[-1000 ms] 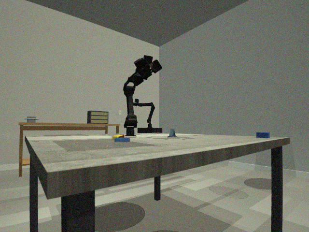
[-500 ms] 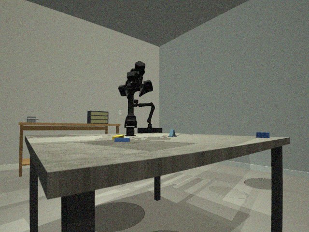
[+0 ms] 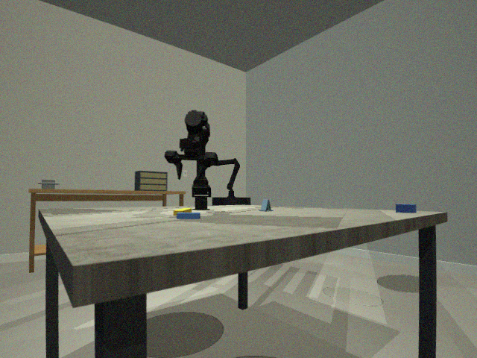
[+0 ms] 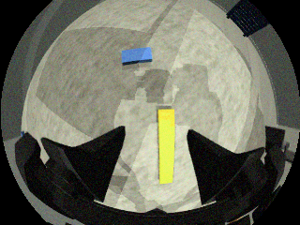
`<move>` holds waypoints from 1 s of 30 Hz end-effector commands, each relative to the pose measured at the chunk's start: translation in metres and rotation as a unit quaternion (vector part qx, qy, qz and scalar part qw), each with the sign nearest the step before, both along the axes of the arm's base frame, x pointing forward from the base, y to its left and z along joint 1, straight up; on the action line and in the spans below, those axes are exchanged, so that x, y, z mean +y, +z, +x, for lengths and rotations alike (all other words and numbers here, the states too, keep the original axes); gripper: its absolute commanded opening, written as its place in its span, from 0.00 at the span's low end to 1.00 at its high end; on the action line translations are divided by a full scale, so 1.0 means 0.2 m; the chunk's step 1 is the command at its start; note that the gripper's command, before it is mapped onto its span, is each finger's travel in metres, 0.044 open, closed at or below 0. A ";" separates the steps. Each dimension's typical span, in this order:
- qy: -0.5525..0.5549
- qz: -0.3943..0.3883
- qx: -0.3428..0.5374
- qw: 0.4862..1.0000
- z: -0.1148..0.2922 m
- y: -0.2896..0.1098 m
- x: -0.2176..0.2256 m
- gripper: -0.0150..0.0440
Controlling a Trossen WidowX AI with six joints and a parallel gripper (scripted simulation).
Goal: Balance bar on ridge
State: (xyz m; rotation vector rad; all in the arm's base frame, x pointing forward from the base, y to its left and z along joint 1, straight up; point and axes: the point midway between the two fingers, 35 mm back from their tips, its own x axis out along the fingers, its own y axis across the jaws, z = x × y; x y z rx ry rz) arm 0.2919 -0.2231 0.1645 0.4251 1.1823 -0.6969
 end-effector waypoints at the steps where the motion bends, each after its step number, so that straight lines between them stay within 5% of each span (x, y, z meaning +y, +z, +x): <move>1: 0.022 0.052 0.053 0.997 -0.10 -0.12 -0.02 0.79; 7: 0.046 0.120 0.102 0.986 -0.24 -0.23 -0.02 0.79; 30: 0.046 0.123 0.104 0.986 -0.24 -0.45 -0.02 0.79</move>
